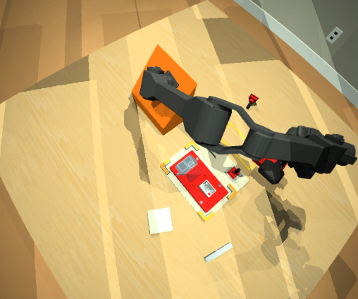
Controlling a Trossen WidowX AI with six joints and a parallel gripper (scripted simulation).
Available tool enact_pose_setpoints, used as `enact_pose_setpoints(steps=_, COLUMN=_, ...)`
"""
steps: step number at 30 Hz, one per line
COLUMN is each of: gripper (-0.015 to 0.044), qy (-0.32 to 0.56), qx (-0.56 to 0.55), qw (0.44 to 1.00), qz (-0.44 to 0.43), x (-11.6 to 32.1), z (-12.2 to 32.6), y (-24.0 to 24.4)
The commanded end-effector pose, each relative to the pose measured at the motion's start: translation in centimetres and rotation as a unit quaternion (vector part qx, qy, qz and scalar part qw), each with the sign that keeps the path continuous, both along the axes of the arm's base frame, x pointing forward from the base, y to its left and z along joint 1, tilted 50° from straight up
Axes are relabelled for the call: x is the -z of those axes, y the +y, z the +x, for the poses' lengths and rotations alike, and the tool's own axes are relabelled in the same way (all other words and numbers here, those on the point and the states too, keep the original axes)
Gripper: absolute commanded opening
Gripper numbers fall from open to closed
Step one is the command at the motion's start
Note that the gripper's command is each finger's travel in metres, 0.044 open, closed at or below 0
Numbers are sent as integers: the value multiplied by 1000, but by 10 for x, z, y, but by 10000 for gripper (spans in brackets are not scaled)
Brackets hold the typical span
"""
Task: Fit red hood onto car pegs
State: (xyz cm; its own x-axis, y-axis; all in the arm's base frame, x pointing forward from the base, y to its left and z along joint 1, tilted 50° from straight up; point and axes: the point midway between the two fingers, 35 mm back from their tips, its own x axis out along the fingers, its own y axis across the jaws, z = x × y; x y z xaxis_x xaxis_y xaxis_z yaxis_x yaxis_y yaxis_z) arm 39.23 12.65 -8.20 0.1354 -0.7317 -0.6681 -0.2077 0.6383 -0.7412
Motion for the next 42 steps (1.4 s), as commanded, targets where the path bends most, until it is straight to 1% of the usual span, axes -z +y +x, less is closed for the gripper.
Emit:
enact_pose_setpoints(steps=1, gripper=0, qy=-1, qx=0, qw=1000, qz=-1, x=-12, z=0, y=-10)
enact_pose_setpoints(steps=23, gripper=0, qy=-20, qx=17, qw=1000, qz=5, x=-69, z=-3, y=-59)
enact_pose_setpoints(steps=42, gripper=0, qy=-34, qx=30, qw=999, qz=1, x=-113, z=-18, y=-105)
